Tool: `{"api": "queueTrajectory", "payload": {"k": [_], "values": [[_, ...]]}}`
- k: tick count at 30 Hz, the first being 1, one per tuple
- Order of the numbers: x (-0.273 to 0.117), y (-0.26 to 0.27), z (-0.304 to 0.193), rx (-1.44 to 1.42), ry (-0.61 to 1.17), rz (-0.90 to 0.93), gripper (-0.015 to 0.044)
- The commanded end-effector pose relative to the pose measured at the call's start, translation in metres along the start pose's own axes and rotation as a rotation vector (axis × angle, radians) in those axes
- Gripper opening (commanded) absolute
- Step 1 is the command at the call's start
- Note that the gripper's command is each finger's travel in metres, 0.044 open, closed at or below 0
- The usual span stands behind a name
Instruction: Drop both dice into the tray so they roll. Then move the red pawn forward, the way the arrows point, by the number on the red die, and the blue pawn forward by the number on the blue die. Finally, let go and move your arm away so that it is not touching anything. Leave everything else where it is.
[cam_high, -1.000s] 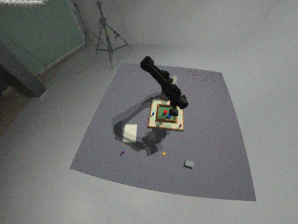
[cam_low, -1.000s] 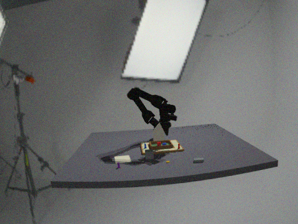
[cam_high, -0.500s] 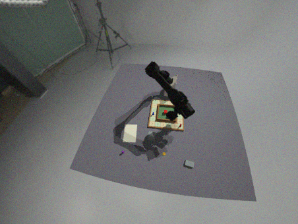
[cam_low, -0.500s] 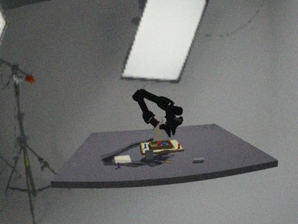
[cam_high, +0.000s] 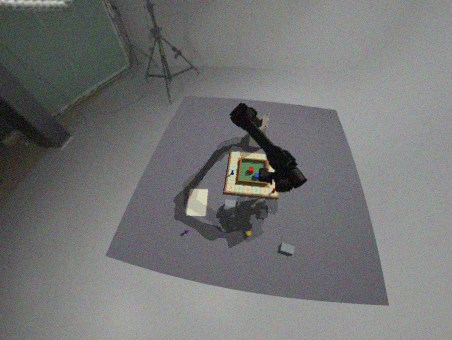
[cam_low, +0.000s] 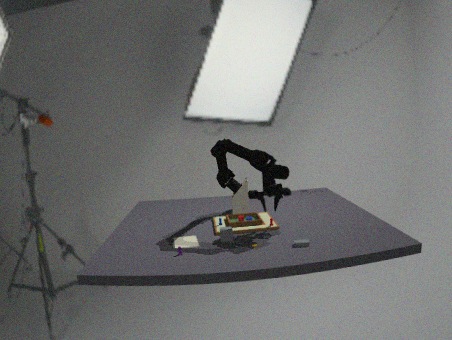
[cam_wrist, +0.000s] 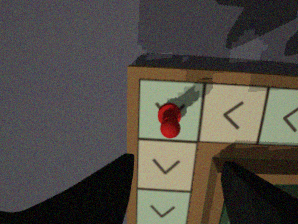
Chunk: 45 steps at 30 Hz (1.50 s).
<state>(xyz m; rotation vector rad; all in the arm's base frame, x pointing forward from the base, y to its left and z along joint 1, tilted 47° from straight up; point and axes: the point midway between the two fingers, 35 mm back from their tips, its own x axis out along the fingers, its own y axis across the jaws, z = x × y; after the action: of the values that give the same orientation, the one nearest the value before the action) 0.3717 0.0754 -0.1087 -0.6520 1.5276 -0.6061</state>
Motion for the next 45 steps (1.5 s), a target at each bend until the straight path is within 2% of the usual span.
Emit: {"api": "queueTrajectory", "payload": {"k": [1, 41, 45], "values": [[0.0, 0.004, 0.003, 0.088, -0.01, -0.006, 0.02], [0.056, 0.003, 0.004, 0.088, -0.01, -0.008, 0.02], [0.056, 0.003, 0.004, 0.088, -0.01, -0.008, 0.0095]]}}
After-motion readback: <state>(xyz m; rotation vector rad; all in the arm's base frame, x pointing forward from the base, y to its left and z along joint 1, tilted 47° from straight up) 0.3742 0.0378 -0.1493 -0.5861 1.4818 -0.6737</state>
